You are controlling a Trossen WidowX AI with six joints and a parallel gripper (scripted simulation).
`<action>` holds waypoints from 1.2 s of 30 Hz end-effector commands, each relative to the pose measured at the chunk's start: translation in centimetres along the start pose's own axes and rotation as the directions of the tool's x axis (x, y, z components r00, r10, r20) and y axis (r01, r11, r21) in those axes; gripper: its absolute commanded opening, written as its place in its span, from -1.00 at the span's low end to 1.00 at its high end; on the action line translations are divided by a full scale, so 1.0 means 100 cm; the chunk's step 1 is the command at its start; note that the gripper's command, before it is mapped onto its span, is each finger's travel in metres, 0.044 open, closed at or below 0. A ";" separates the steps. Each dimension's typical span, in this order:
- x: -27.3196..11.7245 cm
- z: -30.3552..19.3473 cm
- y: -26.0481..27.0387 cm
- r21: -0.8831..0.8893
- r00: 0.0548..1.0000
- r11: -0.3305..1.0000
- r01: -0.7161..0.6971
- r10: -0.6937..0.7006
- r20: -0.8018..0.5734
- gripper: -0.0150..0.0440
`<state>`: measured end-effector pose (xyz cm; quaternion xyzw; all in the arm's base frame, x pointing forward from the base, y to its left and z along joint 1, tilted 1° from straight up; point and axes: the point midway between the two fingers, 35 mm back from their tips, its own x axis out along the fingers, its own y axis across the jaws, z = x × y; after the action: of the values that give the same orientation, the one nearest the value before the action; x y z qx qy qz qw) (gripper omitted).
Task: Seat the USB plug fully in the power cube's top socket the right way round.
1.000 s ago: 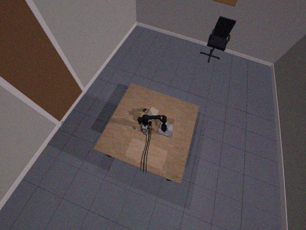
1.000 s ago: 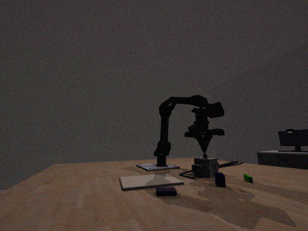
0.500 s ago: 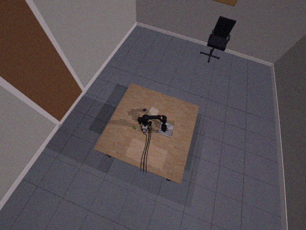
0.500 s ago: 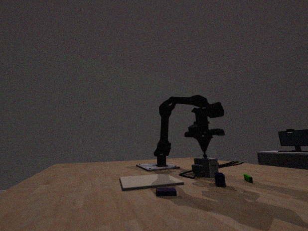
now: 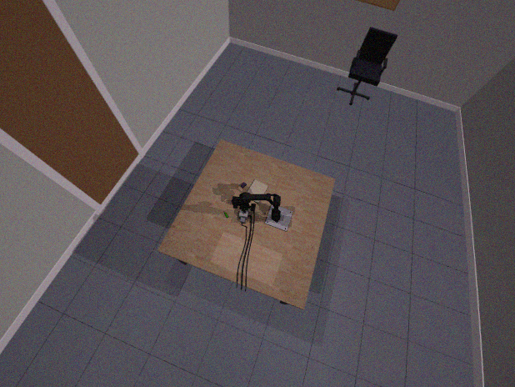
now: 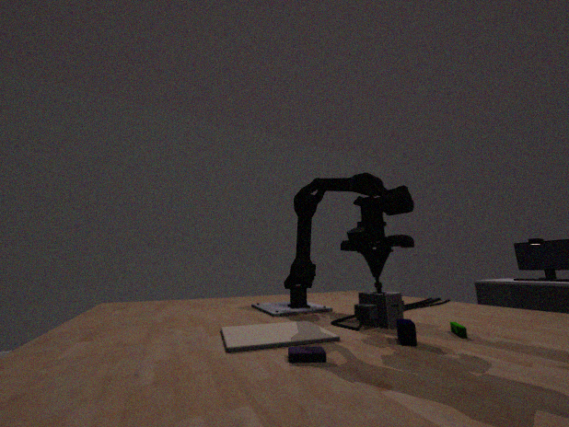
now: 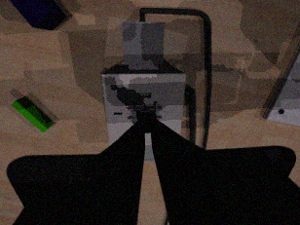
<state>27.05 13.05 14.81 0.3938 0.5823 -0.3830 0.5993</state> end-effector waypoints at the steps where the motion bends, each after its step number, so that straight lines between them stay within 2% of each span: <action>1: -0.004 0.000 0.001 0.000 1.000 1.000 -0.006 0.006 0.000 -0.49; 30: -0.021 0.000 0.001 0.000 1.000 1.000 -0.005 0.005 0.000 -0.49; 36: -0.020 0.000 0.000 -0.111 1.000 0.994 -0.002 0.002 0.000 -0.49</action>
<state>27.05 13.07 16.81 0.3758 0.5933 -0.3633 0.6122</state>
